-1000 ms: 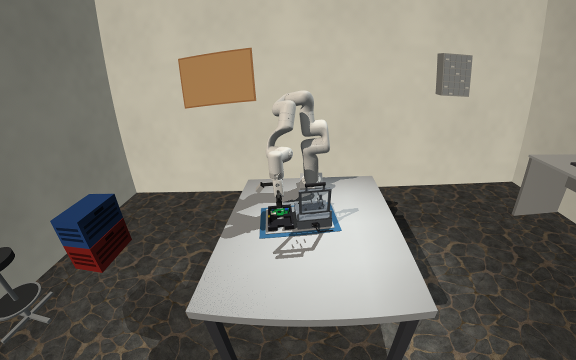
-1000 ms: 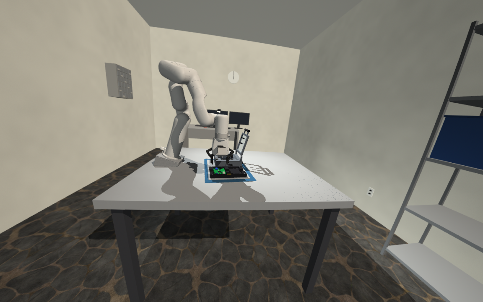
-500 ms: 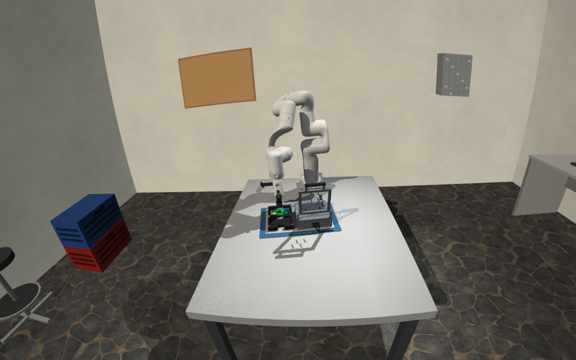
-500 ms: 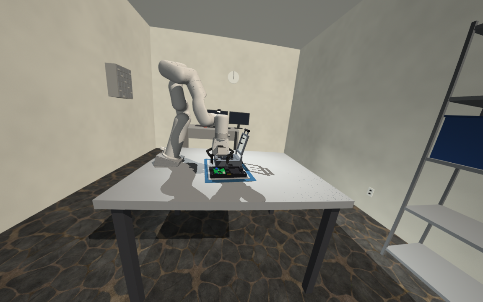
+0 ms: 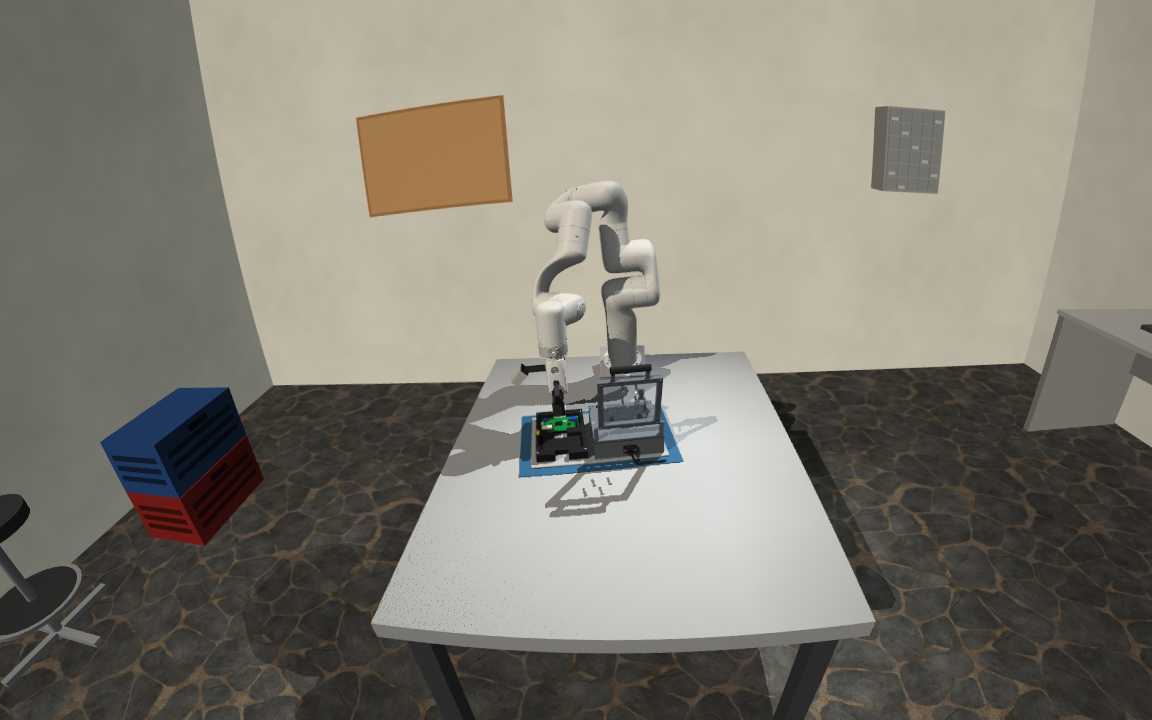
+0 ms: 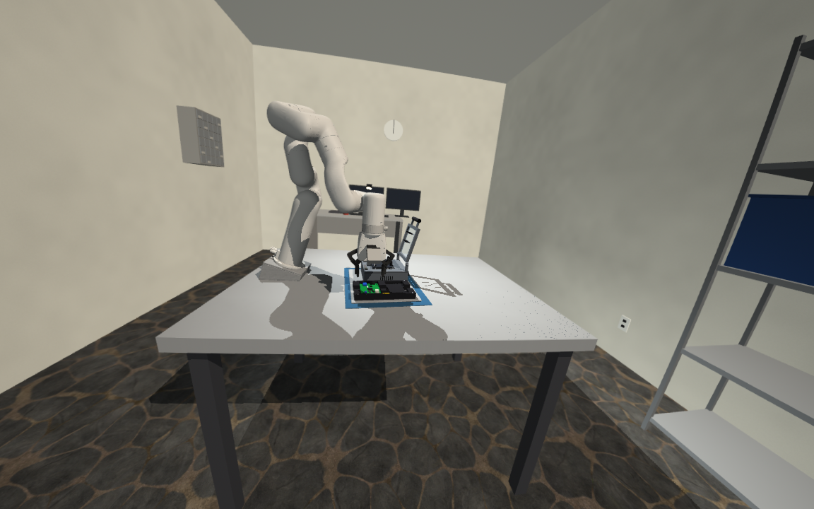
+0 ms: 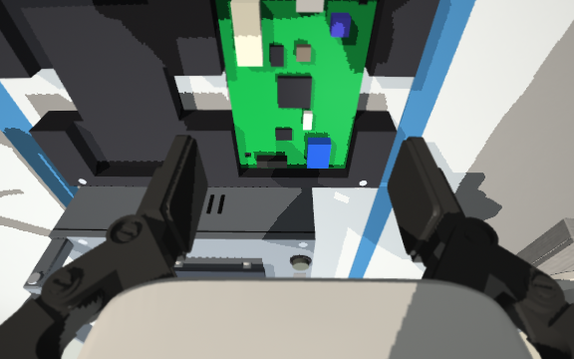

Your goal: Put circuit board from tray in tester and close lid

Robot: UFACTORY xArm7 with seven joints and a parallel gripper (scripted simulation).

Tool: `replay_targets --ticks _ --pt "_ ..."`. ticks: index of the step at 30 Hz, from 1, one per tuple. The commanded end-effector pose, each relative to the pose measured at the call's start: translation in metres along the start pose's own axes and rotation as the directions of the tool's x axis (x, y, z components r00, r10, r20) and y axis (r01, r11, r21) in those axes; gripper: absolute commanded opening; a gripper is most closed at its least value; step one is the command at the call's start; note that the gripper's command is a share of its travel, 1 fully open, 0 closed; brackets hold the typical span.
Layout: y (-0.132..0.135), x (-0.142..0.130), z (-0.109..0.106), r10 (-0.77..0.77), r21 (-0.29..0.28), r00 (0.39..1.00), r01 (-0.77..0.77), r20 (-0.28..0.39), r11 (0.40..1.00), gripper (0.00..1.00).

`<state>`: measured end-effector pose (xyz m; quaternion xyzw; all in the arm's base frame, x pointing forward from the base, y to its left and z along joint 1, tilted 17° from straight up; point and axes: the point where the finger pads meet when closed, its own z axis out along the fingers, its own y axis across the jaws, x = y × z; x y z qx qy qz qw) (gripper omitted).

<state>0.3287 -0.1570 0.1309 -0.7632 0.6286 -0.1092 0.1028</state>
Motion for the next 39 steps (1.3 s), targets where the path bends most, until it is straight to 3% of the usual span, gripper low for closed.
replay_targets --ticks 1,12,39 --pt "-0.001 0.001 -0.001 0.0 0.002 1.0 0.0 -0.002 1.0 1.0" --pt "-0.001 0.001 0.003 0.0 0.002 1.0 0.0 -0.002 1.0 1.0" --pt "-0.002 0.002 0.038 0.0 0.002 1.0 0.0 -0.002 1.0 1.0"
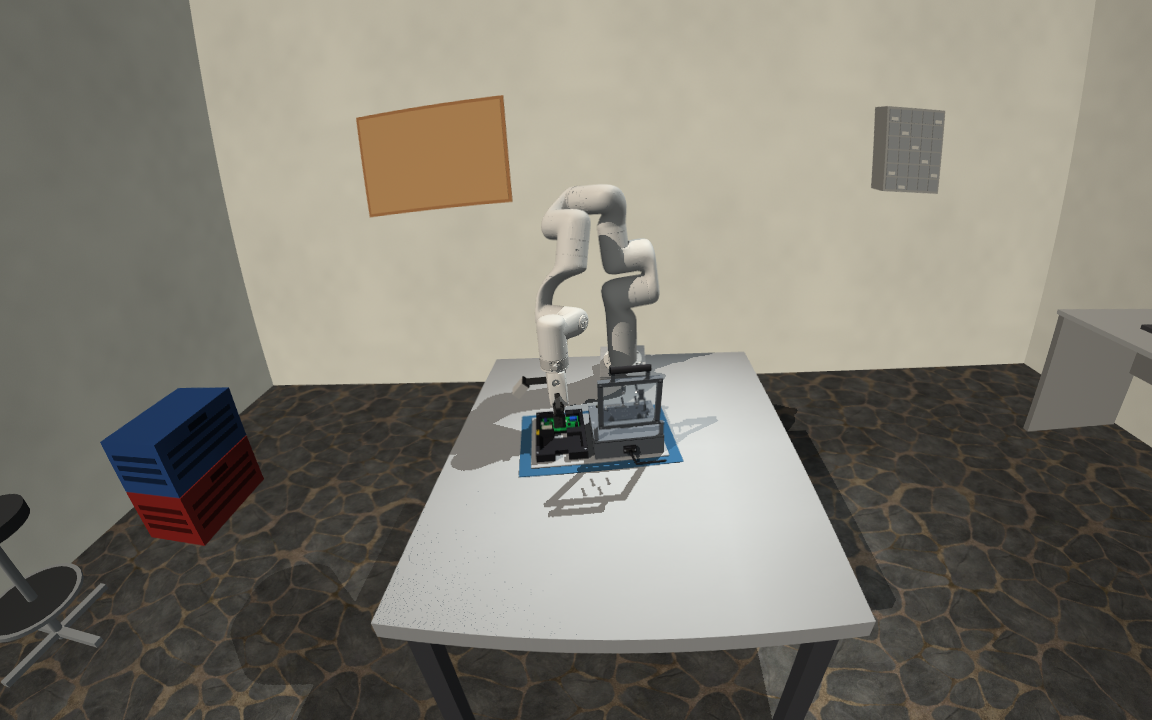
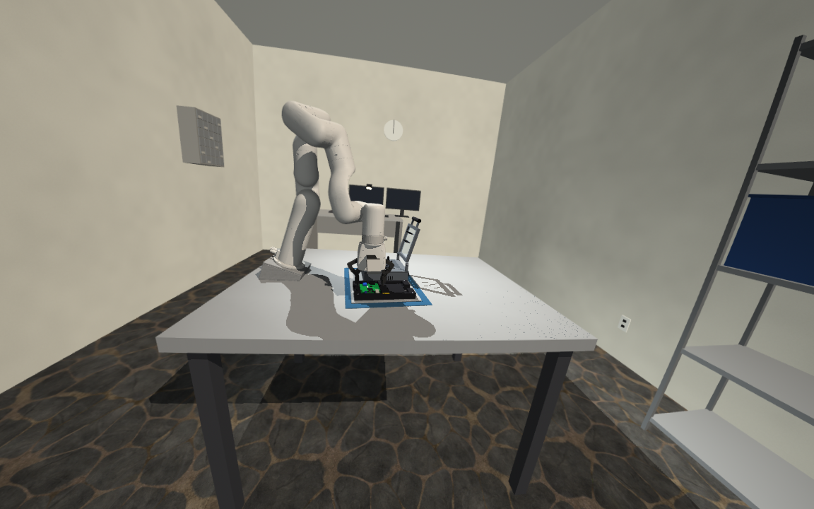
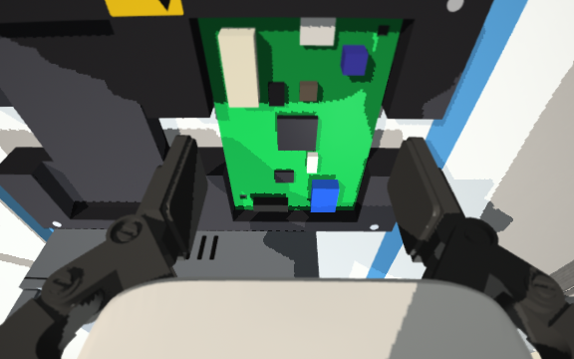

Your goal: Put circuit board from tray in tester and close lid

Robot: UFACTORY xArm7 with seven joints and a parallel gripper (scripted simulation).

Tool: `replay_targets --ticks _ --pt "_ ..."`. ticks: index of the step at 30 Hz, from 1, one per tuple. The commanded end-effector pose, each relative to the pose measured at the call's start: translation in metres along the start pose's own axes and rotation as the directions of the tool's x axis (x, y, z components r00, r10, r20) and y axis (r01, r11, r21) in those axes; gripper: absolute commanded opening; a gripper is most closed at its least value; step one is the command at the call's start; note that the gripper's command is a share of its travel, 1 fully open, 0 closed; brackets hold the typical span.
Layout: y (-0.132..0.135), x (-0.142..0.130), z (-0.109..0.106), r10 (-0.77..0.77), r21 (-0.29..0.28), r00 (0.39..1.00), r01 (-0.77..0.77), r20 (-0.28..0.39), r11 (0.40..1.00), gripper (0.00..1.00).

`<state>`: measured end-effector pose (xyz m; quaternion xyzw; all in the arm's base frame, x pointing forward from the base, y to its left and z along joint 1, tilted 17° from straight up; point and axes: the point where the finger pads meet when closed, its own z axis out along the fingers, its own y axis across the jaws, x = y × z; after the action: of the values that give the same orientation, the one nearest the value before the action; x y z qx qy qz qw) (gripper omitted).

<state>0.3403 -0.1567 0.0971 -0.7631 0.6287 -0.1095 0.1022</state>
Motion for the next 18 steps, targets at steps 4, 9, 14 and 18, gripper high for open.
replay_targets --ticks 4,9,14,18 --pt "-0.0013 0.0009 0.0029 0.0 0.003 1.0 0.0 0.0 1.0 1.0" --pt "-0.0013 0.001 0.0039 0.0 0.003 1.0 0.0 -0.001 1.0 1.0" --pt "-0.0013 0.001 0.0039 0.0 0.003 1.0 0.0 -0.001 1.0 1.0" --pt "-0.0013 0.001 0.0039 0.0 0.003 1.0 0.0 -0.001 1.0 1.0"
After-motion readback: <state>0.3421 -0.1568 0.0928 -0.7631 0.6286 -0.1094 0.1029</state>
